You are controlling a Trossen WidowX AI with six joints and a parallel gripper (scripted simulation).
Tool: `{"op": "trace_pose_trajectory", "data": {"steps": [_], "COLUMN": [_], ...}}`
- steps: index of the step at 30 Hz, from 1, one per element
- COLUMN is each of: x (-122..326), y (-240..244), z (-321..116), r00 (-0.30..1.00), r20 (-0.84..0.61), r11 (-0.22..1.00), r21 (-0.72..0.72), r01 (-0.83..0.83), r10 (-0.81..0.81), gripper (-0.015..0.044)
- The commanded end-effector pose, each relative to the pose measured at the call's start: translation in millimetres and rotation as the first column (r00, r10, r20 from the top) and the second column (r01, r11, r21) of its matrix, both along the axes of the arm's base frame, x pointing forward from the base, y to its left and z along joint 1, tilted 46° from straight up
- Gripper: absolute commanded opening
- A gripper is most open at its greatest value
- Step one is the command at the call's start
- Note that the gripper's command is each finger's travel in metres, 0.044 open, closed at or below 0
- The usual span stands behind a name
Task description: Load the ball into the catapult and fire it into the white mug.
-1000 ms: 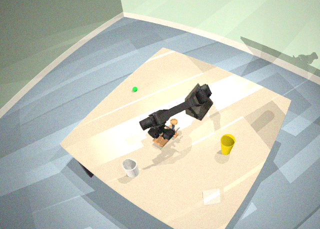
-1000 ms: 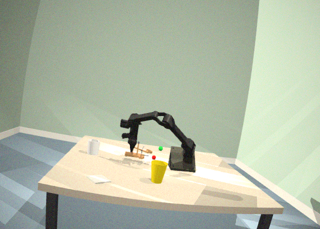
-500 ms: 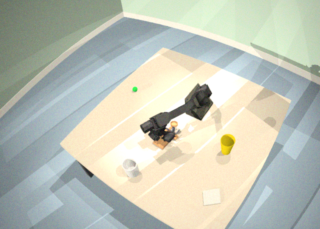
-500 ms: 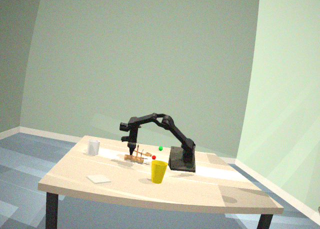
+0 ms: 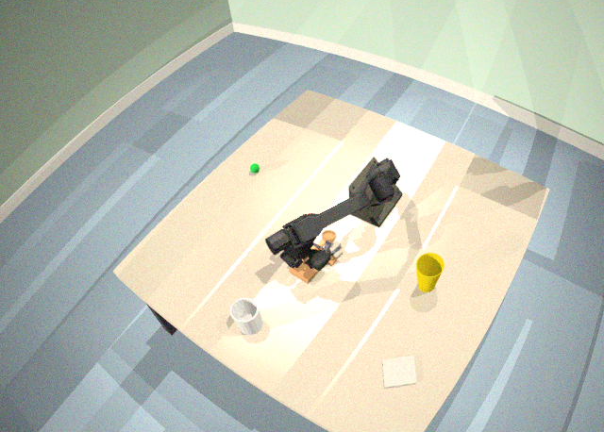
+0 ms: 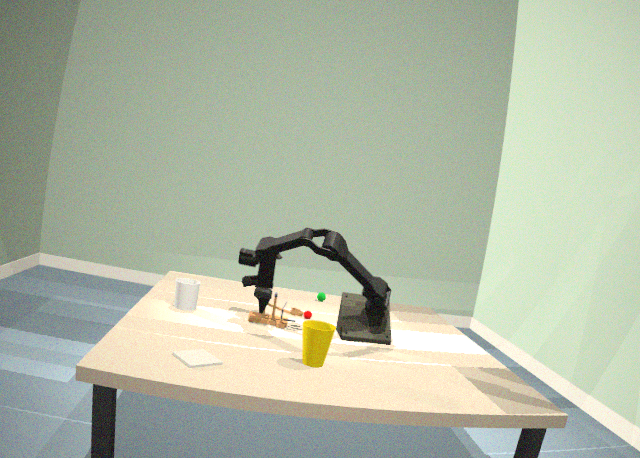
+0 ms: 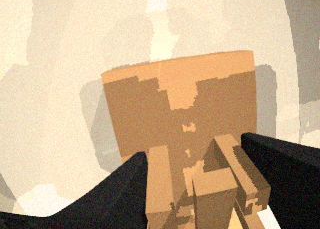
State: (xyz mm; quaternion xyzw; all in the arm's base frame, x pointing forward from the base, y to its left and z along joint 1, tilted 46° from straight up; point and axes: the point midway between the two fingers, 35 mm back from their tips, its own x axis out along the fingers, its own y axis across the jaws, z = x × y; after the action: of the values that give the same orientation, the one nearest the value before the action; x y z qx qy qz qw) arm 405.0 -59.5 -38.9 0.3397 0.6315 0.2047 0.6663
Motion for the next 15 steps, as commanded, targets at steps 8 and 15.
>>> {"op": "trace_pose_trajectory", "data": {"steps": [8, 15], "x": [0, -2], "y": [-1, -32], "z": [1, 28], "r00": [1.0, 1.0], "r20": [0.003, 0.002], "r11": [1.0, 1.0], "r21": [-0.002, -0.006], "r01": [0.0, 0.001], "r10": [0.0, -0.001], "gripper": [0.0289, 0.044]}}
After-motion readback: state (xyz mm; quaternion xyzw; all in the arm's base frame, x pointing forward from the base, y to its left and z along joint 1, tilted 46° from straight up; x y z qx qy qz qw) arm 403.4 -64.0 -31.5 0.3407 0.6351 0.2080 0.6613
